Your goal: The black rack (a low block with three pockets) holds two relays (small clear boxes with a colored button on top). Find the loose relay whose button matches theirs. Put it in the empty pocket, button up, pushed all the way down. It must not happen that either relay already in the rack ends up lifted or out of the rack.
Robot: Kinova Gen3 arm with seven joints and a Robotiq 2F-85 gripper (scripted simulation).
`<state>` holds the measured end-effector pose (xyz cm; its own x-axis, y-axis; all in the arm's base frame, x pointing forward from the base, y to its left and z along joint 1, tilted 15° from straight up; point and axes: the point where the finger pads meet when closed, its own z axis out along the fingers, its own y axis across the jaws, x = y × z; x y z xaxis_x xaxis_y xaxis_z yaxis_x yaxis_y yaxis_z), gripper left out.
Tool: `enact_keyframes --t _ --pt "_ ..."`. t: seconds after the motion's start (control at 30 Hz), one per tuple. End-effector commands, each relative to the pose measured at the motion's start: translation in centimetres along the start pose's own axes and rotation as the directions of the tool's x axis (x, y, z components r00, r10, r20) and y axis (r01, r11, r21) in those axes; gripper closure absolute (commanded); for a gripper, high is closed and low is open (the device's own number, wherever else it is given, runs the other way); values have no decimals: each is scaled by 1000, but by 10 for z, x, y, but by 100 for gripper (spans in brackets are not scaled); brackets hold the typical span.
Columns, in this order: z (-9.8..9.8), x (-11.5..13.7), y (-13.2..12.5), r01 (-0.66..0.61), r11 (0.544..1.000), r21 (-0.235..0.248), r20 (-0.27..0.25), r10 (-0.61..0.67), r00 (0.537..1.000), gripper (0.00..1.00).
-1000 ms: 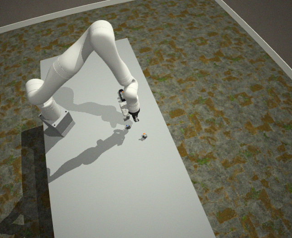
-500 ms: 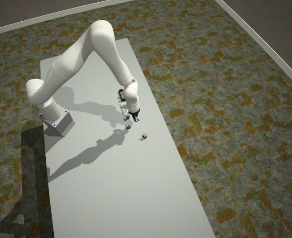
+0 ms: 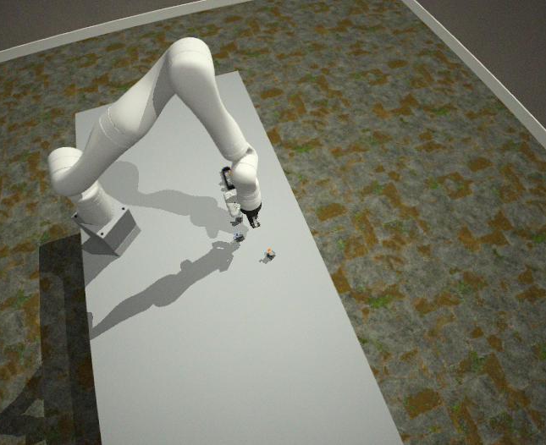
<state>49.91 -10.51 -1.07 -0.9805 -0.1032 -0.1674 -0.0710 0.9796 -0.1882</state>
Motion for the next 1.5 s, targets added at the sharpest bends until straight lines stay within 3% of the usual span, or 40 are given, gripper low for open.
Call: enact_keyframes --t 0.0,0.13,0.23,0.3,0.43,1.47 --pt "-1 -1 0 0 1000 0 2 0 1000 100" --pt "-1 -2 5 0 1000 0 1 0 1000 100" --pt "0 -14 40 -1 1000 -1 1 1 1000 100" --pt "0 -14 40 -1 1000 -1 1 1 1000 100" --pt "0 -24 80 0 1000 0 2 0 1000 100" --pt "-1 -24 83 0 1000 0 2 0 1000 100"
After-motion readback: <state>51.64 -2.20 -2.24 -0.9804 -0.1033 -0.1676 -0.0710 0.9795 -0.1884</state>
